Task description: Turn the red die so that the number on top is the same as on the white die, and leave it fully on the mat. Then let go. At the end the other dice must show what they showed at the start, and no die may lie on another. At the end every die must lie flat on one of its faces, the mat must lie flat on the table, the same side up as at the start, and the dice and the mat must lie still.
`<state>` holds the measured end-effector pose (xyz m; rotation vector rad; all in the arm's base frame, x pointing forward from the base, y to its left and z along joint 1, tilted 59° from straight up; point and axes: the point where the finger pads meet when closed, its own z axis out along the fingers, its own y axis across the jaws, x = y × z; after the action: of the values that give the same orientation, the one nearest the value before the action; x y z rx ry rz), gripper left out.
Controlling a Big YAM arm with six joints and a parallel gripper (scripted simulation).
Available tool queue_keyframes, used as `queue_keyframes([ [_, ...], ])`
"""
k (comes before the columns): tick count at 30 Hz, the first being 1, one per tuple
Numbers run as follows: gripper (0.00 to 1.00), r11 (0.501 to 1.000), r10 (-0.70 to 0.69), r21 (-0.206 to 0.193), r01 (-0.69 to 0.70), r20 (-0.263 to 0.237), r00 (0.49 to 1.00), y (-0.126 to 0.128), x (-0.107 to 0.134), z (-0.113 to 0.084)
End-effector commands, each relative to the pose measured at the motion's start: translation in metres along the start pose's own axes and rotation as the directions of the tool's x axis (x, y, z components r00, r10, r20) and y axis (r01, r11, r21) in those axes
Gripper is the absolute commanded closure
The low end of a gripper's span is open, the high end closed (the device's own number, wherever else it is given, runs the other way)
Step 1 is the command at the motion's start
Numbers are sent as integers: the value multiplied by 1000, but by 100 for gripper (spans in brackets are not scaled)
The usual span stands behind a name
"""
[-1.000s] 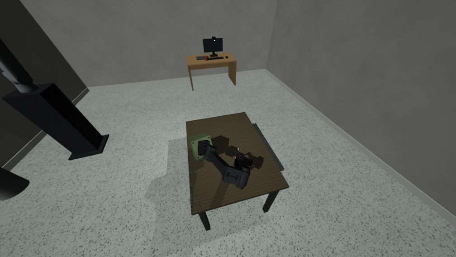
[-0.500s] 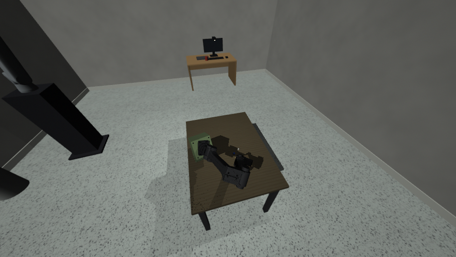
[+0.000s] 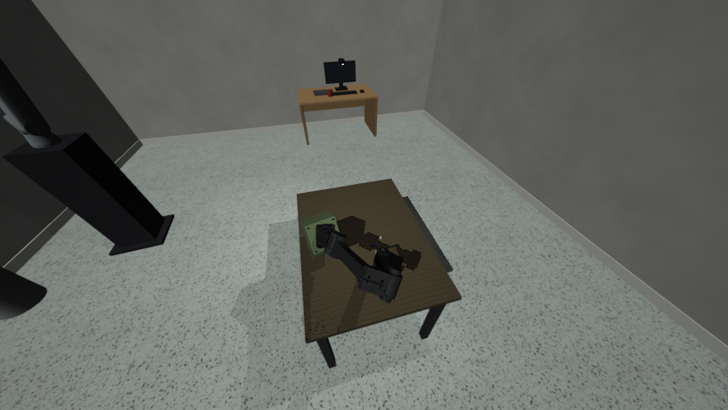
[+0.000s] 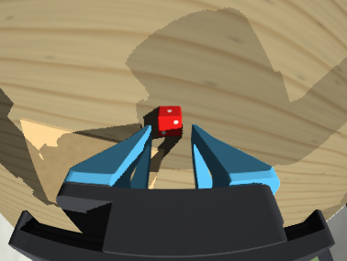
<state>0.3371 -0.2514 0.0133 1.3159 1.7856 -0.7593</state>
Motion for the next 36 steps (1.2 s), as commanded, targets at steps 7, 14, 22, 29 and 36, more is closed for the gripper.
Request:
queue_keyframes([
  [7,70,999,-25,-20,25,2,1000,7,6,3],
  [14,70,1000,-17,-9,17,1,1000,2,5,7],
  [22,70,1000,-16,-9,16,1,1000,2,5,7],
  [29,70,1000,-16,-9,16,1,1000,2,5,7],
  [36,70,1000,-16,-9,16,1,1000,2,5,7],
])
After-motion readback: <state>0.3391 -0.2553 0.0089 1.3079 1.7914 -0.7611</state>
